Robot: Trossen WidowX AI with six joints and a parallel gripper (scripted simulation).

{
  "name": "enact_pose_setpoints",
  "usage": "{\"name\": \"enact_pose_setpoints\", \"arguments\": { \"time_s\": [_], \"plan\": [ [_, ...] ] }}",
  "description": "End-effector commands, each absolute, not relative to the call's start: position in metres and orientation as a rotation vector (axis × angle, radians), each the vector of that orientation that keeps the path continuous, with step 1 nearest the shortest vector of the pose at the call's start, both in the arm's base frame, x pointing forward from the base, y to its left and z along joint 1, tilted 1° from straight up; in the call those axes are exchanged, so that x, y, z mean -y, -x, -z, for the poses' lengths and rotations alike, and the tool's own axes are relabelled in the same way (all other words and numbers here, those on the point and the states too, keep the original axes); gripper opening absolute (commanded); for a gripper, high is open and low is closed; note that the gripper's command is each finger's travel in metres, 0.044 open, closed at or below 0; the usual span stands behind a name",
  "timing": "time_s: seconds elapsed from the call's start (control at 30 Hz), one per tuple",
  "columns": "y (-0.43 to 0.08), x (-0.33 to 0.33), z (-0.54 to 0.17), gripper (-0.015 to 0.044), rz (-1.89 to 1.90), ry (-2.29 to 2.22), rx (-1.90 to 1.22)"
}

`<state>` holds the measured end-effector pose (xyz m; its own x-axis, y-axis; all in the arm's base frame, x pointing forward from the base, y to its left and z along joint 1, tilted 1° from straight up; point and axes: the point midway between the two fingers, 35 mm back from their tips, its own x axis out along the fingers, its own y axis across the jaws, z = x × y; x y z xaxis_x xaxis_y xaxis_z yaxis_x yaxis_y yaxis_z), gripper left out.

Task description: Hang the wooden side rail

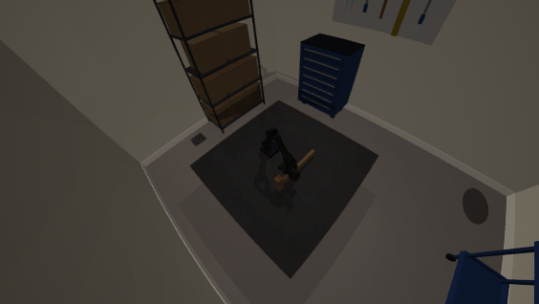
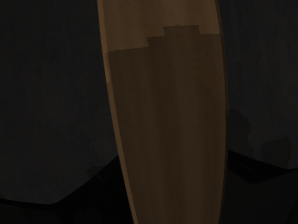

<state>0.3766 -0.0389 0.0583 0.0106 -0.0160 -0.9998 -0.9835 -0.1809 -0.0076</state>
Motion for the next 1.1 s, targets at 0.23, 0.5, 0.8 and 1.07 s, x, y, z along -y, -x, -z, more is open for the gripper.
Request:
{"name": "enact_pose_setpoints", "arguments": {
  "time_s": [0.23, 0.5, 0.8, 1.07],
  "plan": [
    [-0.3779, 0.0413, -0.0594, 0.0000, -1.319, 1.366, -1.118],
    [-0.3772, 0.0423, -0.0590, 0.0000, -1.319, 1.366, -1.118],
    [-0.3773, 0.0432, -0.0599, 0.0000, -1.319, 1.367, -1.118],
    [-0.3780, 0.0437, -0.0605, 0.0000, -1.319, 1.367, -1.118]
  ]
}}
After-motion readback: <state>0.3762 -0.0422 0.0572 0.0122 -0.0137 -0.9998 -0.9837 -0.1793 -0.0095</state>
